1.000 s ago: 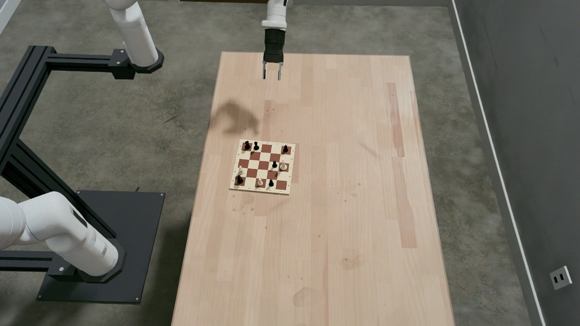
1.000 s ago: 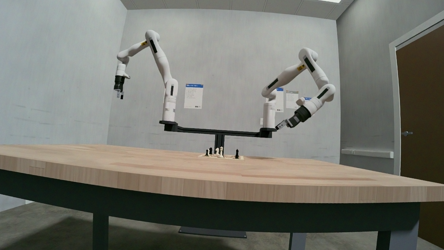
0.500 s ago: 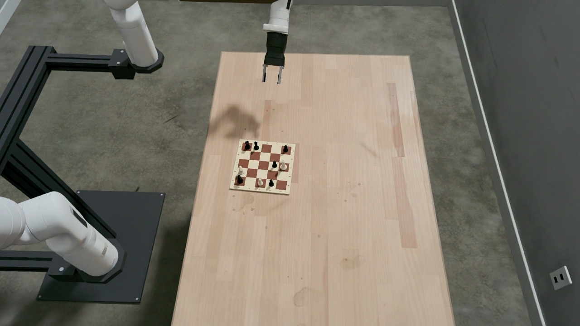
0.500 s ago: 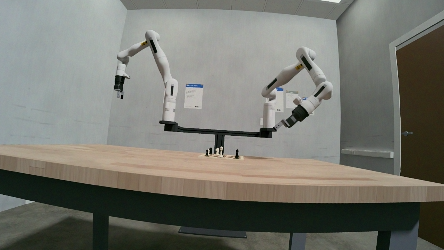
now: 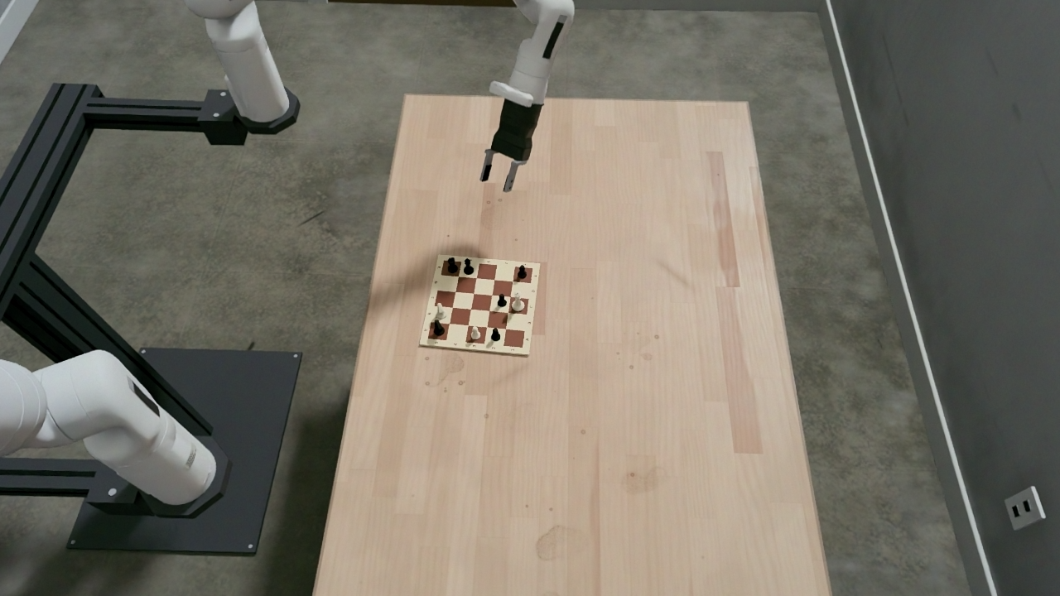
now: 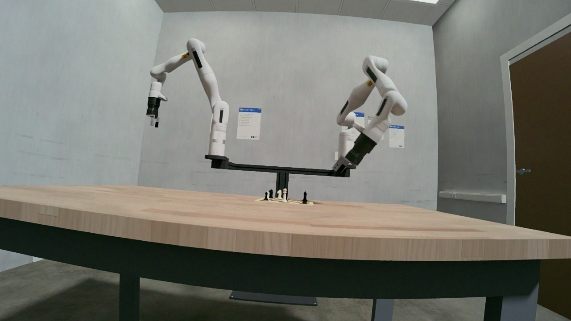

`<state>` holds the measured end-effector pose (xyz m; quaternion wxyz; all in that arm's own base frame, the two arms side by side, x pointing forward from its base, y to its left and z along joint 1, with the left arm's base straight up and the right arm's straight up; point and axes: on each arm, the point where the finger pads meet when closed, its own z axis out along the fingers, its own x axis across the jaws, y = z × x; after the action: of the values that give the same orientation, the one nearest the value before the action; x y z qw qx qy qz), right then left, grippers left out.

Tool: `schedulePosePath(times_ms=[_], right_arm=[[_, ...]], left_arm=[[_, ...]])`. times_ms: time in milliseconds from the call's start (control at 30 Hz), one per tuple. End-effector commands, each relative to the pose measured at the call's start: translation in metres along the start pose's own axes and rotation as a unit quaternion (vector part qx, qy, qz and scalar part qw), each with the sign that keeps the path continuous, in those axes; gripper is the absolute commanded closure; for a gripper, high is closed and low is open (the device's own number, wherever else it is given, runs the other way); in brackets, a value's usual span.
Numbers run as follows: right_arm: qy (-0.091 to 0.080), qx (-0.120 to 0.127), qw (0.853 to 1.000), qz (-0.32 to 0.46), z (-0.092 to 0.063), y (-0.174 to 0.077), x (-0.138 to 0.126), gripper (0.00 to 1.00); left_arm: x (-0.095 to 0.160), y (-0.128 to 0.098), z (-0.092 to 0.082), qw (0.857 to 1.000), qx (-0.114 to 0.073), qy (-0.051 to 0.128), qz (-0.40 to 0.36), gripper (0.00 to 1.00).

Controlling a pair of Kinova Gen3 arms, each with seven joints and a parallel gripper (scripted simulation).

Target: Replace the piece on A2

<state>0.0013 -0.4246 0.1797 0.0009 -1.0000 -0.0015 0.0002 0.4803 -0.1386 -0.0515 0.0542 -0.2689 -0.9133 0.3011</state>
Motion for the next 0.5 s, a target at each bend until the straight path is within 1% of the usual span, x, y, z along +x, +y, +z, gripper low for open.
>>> schedulePosePath(times_ms=[0,33,133,267,300,333,367,433,467], right_arm=[[0.000,-0.001,1.000,0.000,-0.001,0.000,0.000,0.00],[0.000,-0.001,1.000,0.000,-0.001,0.000,0.000,0.00],[0.000,-0.001,1.000,0.000,-0.001,0.000,0.000,0.00],[0.000,-0.001,1.000,0.000,-0.001,0.000,0.000,0.00],[0.000,-0.001,1.000,0.000,-0.001,0.000,0.000,0.00],[0.000,-0.001,1.000,0.000,-0.001,0.000,0.000,0.00],[0.000,-0.001,1.000,0.000,-0.001,0.000,0.000,0.00],[0.000,-0.001,1.000,0.000,-0.001,0.000,0.000,0.00],[0.000,-0.001,1.000,0.000,-0.001,0.000,0.000,0.00]], left_arm=[[-0.009,-0.006,0.009,0.999,-0.018,0.024,0.032,0.00],[-0.009,-0.006,0.009,0.999,-0.018,0.024,0.032,0.00],[-0.028,-0.022,0.029,0.991,-0.054,0.062,0.102,0.00],[-0.044,-0.037,0.044,0.980,-0.082,0.088,0.157,0.00],[-0.044,-0.037,0.044,0.980,-0.082,0.088,0.157,0.00],[-0.051,-0.044,0.051,0.974,-0.095,0.099,0.182,0.00],[-0.057,-0.050,0.056,0.968,-0.104,0.107,0.201,0.00],[-0.059,-0.052,0.058,0.966,-0.108,0.110,0.208,0.00],[-0.067,-0.060,0.064,0.958,-0.120,0.120,0.233,0.00]])
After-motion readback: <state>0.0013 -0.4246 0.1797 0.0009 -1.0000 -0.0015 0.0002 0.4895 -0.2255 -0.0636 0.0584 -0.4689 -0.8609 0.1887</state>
